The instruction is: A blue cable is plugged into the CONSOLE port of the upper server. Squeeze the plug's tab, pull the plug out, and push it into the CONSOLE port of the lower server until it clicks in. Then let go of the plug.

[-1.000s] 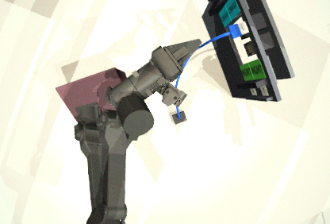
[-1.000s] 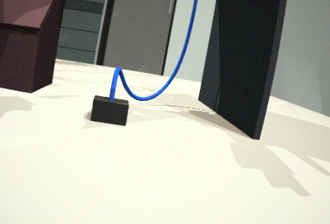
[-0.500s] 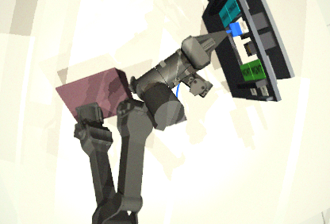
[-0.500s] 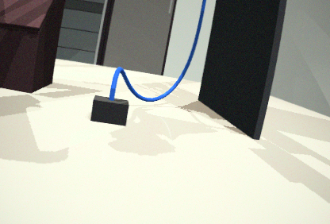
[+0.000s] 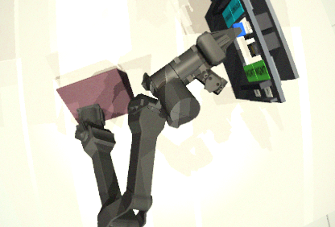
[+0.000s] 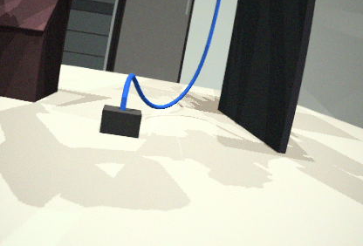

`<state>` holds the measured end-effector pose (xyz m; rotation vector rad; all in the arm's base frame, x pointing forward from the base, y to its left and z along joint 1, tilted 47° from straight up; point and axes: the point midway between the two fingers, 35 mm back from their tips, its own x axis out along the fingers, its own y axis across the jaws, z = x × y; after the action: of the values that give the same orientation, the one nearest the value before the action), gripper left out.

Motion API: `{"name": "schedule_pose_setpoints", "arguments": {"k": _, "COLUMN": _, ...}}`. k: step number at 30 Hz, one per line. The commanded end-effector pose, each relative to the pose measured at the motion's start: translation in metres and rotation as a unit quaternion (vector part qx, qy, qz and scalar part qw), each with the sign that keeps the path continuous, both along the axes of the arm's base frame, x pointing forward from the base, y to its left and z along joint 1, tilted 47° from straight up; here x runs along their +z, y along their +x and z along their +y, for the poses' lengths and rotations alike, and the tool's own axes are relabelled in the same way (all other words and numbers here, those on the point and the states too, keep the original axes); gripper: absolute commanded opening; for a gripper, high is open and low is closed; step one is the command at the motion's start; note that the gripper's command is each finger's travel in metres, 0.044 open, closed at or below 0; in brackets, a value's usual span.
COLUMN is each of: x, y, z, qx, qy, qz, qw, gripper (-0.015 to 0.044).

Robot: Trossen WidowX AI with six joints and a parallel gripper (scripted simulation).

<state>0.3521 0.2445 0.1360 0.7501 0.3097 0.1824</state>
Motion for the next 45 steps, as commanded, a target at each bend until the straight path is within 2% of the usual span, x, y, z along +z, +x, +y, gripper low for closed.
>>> {"name": "schedule_pose_setpoints", "arguments": {"k": 1, "x": 0.001, "y": 0.007, "z": 0.002, "qx": 0.002, "qy": -0.001, "qz": -0.002, "qw": 1.000, "gripper": 0.0239}}
{"name": "schedule_pose_setpoints", "arguments": {"k": 18, "x": 0.000, "y": 0.029, "z": 0.002, "qx": 0.002, "qy": -0.001, "qz": -0.003, "qw": 1.000, "gripper": 0.0239}}
{"name": "schedule_pose_setpoints", "arguments": {"k": 45, "x": -0.001, "y": 0.027, "z": 0.001, "qx": 0.000, "qy": 0.000, "qz": -0.001, "qw": 1.000, "gripper": 0.0059}}
